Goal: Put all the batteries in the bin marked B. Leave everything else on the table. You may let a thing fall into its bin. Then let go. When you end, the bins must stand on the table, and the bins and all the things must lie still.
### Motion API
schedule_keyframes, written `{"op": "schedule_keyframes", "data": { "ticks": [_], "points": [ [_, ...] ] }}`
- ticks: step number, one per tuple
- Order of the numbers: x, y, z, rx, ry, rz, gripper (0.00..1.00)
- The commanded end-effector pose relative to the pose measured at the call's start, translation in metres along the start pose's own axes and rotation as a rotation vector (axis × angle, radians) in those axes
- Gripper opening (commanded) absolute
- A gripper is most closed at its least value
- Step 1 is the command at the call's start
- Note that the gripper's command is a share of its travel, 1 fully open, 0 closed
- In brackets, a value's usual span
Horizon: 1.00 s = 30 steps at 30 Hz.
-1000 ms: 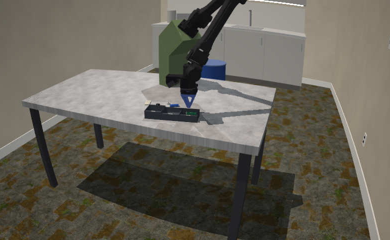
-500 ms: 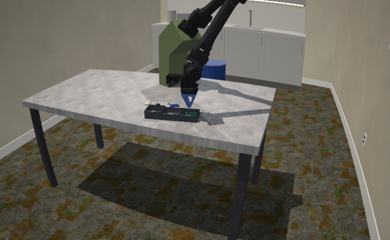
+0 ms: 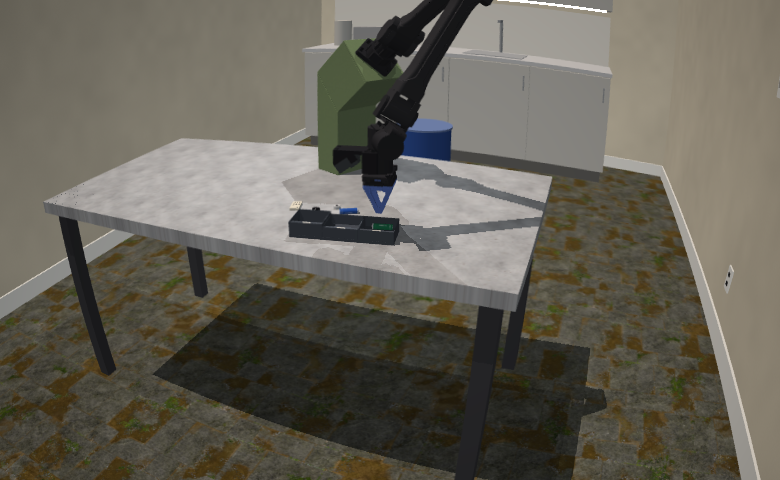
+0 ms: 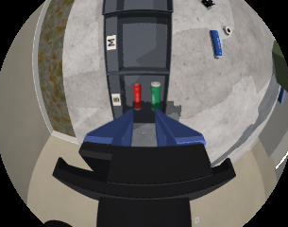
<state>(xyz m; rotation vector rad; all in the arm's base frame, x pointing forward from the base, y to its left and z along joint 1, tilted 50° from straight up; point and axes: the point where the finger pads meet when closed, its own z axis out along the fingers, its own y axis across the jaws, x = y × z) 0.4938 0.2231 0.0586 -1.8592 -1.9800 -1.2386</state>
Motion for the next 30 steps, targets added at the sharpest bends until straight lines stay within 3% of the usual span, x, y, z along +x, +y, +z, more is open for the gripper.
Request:
{"op": "schedule_keyframes", "data": {
  "ticks": [1, 8, 10, 23, 27, 28, 30],
  "points": [
    [0.004, 0.015, -0.012, -0.029, 0.001, -0.013, 0.28],
    [-0.044, -0.036, -0.009, -0.011, -0.009, -0.266, 0.28],
    [-0.044, -0.036, -0.009, -0.011, -0.009, -0.266, 0.28],
    [-0.112, -0.126, -0.02, 0.0, -0.012, -0.294, 0.28],
    [-0.116, -0.13, -0.02, 0.0, -0.012, -0.294, 0.28],
    [-0.104, -0.12, -0.012, -0.003, 0.006, -0.327, 0.28],
    [-0.095, -0.108, -0.016, -0.017, 0.006, -0.34, 0.28]
  ]
}}
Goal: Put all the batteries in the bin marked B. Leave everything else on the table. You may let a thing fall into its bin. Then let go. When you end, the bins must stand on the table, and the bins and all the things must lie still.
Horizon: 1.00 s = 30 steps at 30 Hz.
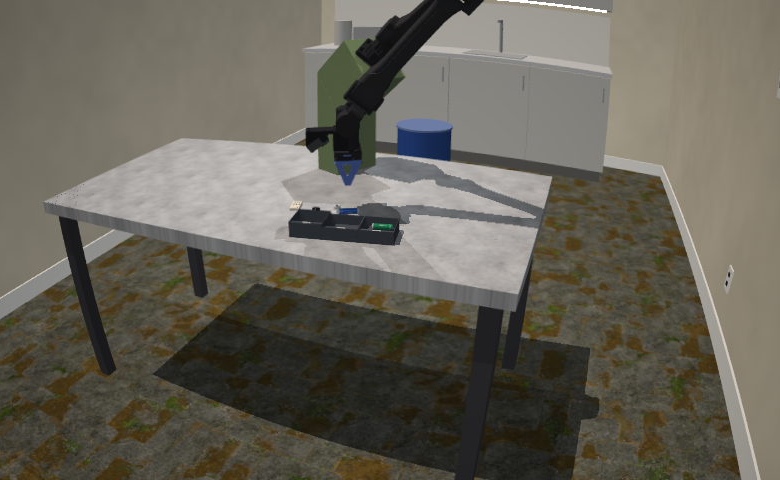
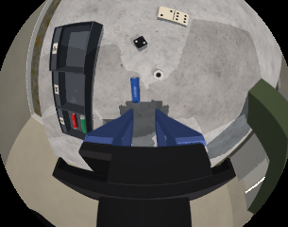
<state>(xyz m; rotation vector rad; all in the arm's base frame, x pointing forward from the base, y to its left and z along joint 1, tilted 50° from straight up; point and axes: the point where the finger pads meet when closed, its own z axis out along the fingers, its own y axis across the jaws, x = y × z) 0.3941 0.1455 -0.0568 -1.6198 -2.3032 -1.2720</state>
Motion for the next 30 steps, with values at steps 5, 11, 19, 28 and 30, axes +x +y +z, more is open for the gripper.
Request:
{"op": "schedule_keyframes", "data": {
  "ticks": [5, 11, 19, 28, 30],
  "points": [
    [0.008, 0.022, -0.001, -0.024, 0.004, -0.044, 0.28],
    [0.007, 0.001, 0.003, -0.006, 0.004, -0.017, 0.28],
    [0.004, 0.014, 0.005, -0.023, 0.003, -0.035, 0.28],
    [0.001, 0.002, 0.002, -0.017, -0.002, -0.027, 0.28],
    [0.0, 0.003, 0.002, -0.021, -0.003, -0.03, 0.28]
  ]
}}
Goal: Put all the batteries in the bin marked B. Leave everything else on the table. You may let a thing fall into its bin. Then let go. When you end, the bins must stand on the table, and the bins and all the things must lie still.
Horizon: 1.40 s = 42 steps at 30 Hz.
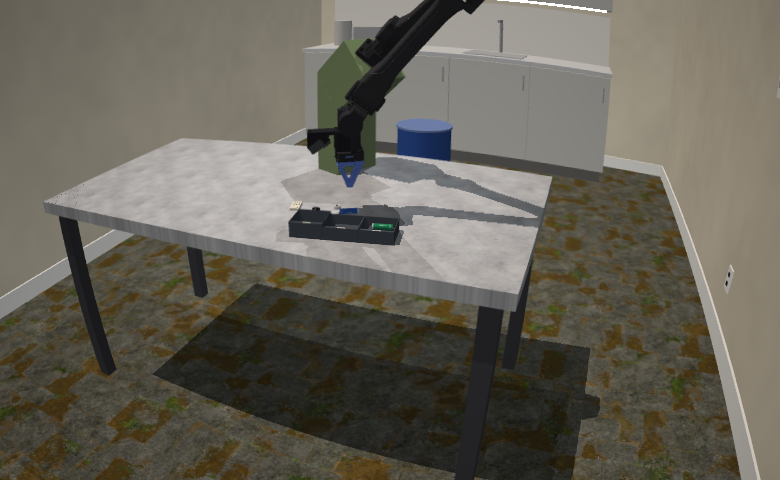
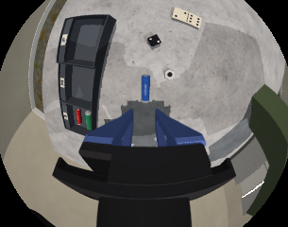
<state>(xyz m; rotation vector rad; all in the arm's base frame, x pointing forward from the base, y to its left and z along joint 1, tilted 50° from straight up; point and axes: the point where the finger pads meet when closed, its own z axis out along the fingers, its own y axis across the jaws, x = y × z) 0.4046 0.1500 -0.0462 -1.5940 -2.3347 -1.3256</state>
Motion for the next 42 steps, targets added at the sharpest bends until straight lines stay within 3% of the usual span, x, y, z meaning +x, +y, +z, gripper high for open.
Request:
{"op": "schedule_keyframes", "data": {
  "ticks": [1, 18, 33, 42],
  "points": [
    [-0.004, -0.012, 0.001, 0.013, -0.003, 0.007, 0.28],
    [-0.009, -0.014, 0.0, 0.013, -0.008, 0.015, 0.28],
    [0.001, -0.009, 0.066, 0.01, 0.002, 0.007, 0.28],
    [-0.008, -0.012, 0.063, 0.023, -0.01, 0.037, 0.28]
  ]
}}
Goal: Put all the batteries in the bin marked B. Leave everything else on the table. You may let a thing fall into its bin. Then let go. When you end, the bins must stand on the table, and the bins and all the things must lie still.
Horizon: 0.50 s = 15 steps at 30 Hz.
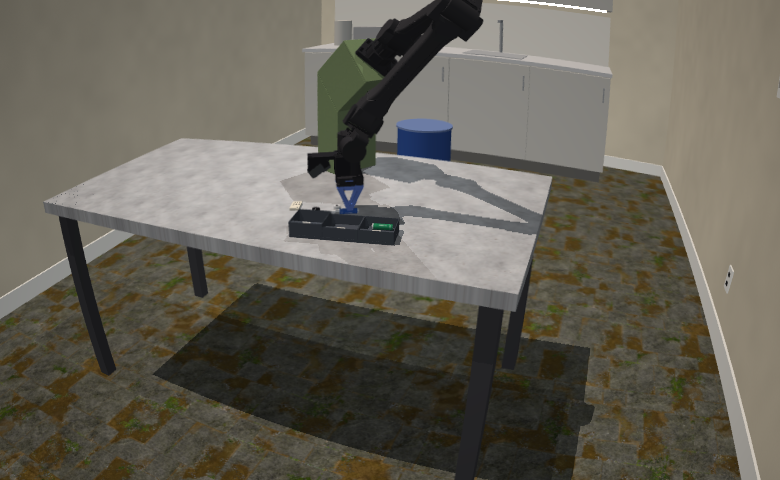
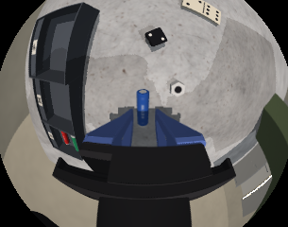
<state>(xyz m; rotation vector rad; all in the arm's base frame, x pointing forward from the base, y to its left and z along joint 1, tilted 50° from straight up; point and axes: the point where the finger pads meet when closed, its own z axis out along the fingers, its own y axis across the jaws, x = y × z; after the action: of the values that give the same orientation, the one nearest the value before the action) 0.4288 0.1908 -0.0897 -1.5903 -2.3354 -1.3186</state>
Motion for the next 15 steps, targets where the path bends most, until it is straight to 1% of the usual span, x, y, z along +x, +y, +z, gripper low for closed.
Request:
{"op": "schedule_keyframes", "data": {
  "ticks": [1, 7, 10, 11, 12, 15],
  "points": [
    [-0.009, -0.007, -0.001, 0.015, -0.012, 0.033, 0.28],
    [-0.01, 0.005, -0.005, -0.004, -0.015, 0.021, 0.28],
    [-0.009, 0.004, -0.006, -0.002, -0.014, 0.021, 0.28],
    [-0.005, 0.0, 0.002, 0.006, -0.007, 0.018, 0.28],
    [-0.001, 0.0, 0.006, 0.005, -0.001, 0.012, 0.28],
    [0.001, 0.0, 0.011, 0.004, 0.001, 0.008, 0.28]
  ]
}}
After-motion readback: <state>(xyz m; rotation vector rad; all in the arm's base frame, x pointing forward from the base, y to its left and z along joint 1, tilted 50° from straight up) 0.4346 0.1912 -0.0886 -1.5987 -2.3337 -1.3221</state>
